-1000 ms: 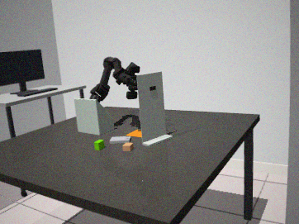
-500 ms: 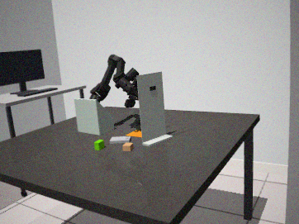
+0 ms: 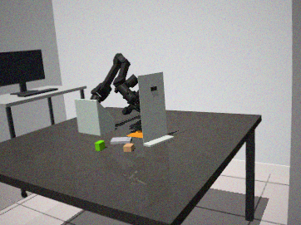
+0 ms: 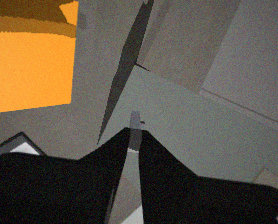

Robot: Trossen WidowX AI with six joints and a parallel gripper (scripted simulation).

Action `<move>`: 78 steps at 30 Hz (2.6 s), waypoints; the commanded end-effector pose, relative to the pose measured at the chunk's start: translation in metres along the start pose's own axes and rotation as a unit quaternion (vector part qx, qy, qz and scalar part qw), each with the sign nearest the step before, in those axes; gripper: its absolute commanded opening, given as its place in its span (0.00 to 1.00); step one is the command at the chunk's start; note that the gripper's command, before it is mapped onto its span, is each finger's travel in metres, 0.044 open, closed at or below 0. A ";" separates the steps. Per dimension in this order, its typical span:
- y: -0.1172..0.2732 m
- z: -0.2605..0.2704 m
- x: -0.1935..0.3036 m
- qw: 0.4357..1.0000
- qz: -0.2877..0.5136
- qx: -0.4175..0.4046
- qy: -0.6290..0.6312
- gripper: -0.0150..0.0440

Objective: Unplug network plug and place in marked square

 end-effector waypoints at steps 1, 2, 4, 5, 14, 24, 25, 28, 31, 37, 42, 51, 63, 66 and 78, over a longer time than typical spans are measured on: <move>-0.006 0.015 -0.001 0.999 -0.041 -0.034 0.011 0.25; -0.007 0.018 -0.001 0.998 -0.050 -0.040 0.014 0.25; -0.008 0.023 -0.002 0.996 -0.067 -0.050 0.019 0.25; -0.009 0.025 -0.002 0.995 -0.076 -0.056 0.022 0.25; -0.013 0.036 -0.004 0.990 -0.116 -0.078 0.032 0.25; -0.017 0.039 -0.005 0.990 -0.116 -0.079 0.033 0.25; -0.018 0.040 -0.005 0.990 -0.116 -0.079 0.033 0.25; -0.020 0.041 -0.005 0.990 -0.115 -0.079 0.033 0.25; -0.022 0.043 -0.006 0.990 -0.115 -0.079 0.033 0.25; -0.025 0.046 -0.007 0.990 -0.115 -0.080 0.033 0.25; -0.028 0.048 -0.008 0.990 -0.115 -0.080 0.033 0.25; -0.033 0.053 -0.009 0.990 -0.115 -0.080 0.033 0.25; -0.039 0.060 -0.011 0.990 -0.115 -0.080 0.033 0.25; -0.040 0.062 -0.012 0.990 -0.115 -0.080 0.033 0.25; -0.046 0.069 -0.015 0.990 -0.116 -0.079 0.032 0.25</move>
Point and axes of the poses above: the point midway between the two fingers, 35 mm back from their tips, its own y axis back along the fingers, its own z axis across the jaws, x = y × z, the point moved 10 cm from there along y, back along the fingers, and after that the axes turned 10 degrees about y, right-handed, at the moved point
